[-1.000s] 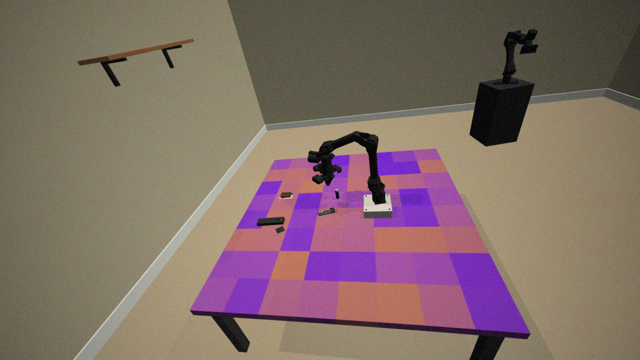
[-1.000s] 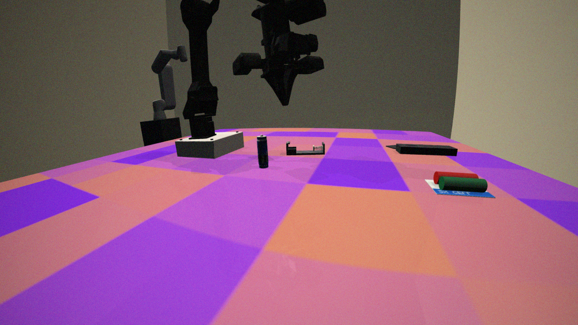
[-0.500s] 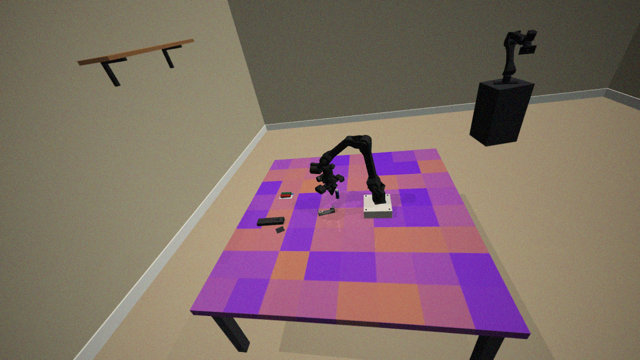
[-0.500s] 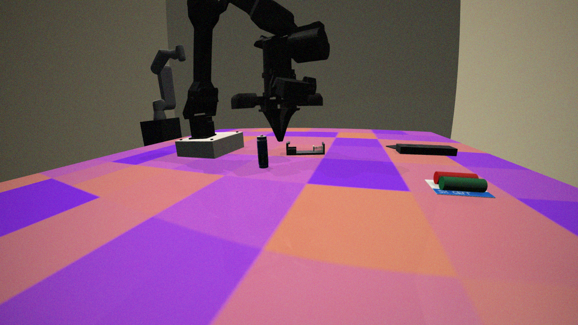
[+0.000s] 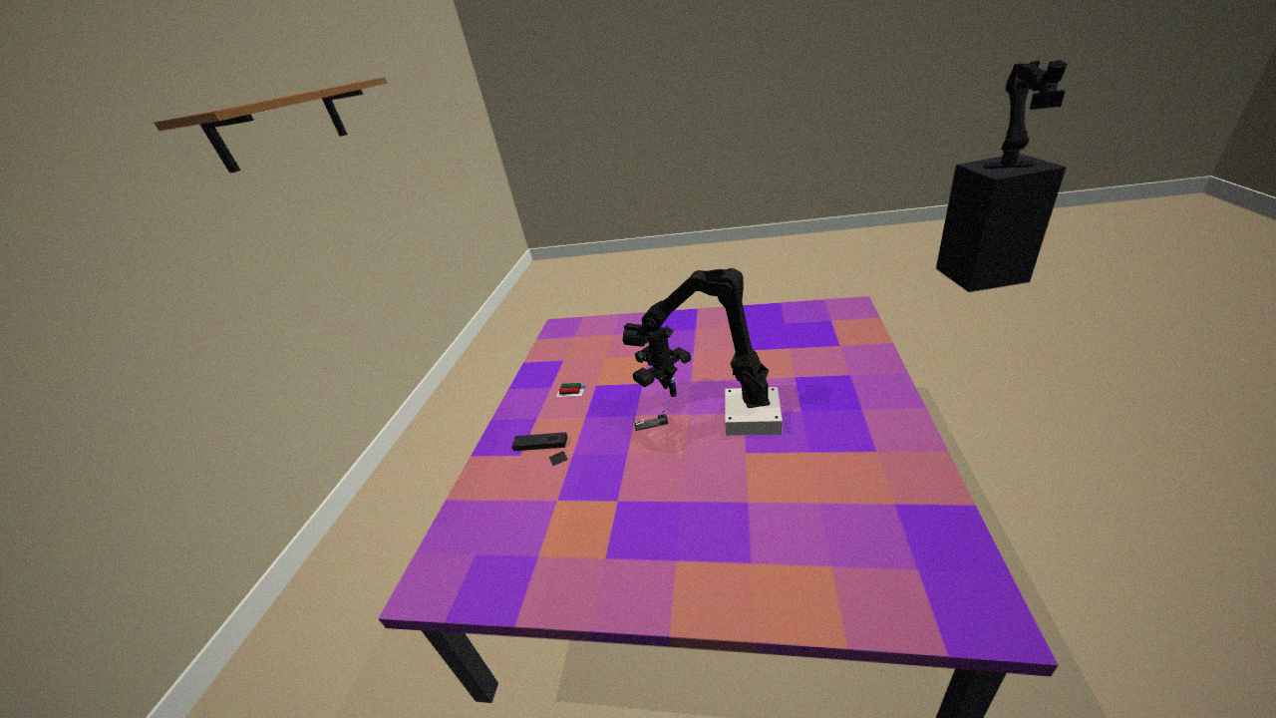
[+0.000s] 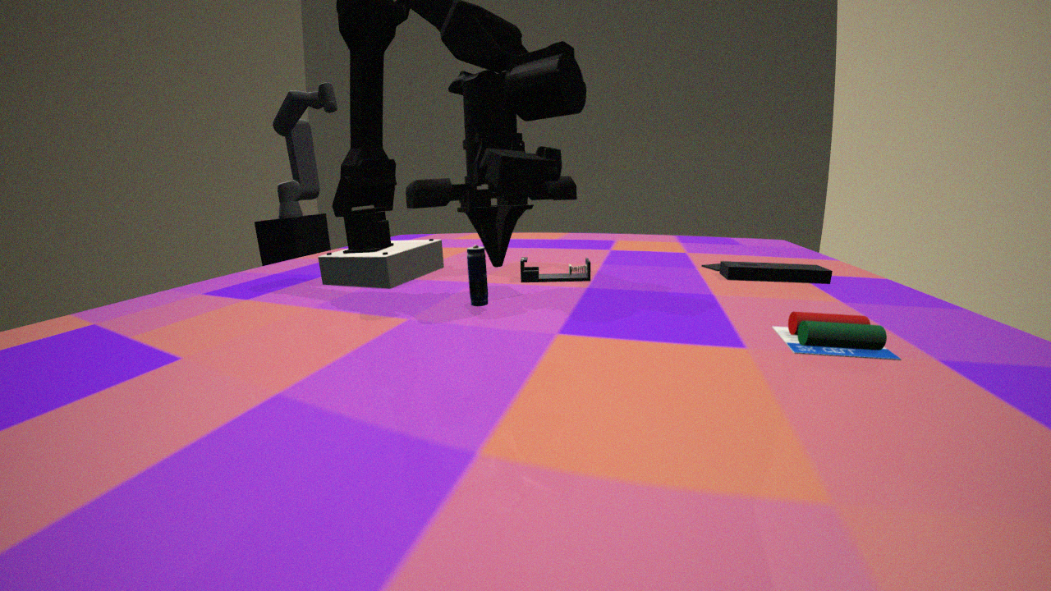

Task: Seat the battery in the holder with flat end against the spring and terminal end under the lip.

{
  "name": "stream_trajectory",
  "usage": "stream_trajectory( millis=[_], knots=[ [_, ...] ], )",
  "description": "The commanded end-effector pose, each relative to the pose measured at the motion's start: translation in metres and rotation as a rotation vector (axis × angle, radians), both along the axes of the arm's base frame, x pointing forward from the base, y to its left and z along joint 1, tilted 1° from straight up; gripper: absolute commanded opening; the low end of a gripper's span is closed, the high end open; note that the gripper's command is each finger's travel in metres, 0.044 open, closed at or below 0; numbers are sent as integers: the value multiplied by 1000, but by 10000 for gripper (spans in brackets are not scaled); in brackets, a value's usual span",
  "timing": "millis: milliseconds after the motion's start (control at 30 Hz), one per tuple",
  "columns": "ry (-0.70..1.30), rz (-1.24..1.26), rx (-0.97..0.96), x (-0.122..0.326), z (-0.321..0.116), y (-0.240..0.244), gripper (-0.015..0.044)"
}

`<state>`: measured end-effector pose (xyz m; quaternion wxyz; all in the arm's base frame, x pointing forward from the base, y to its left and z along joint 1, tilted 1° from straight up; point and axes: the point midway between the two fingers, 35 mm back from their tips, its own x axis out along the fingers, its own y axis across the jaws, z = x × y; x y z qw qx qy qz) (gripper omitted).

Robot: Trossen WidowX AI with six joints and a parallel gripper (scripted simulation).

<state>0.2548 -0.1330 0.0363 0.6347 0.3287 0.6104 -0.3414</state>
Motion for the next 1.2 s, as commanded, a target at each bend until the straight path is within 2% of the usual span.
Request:
stream_trajectory(
  millis=[0, 1000, 1167],
  knots=[
    [0, 4, -2, -5, 0, -4, 0],
    [4, 4, -4, -43, 0, -26, 0],
    [3, 0, -4, -40, 27, -27, 0]
  ],
)
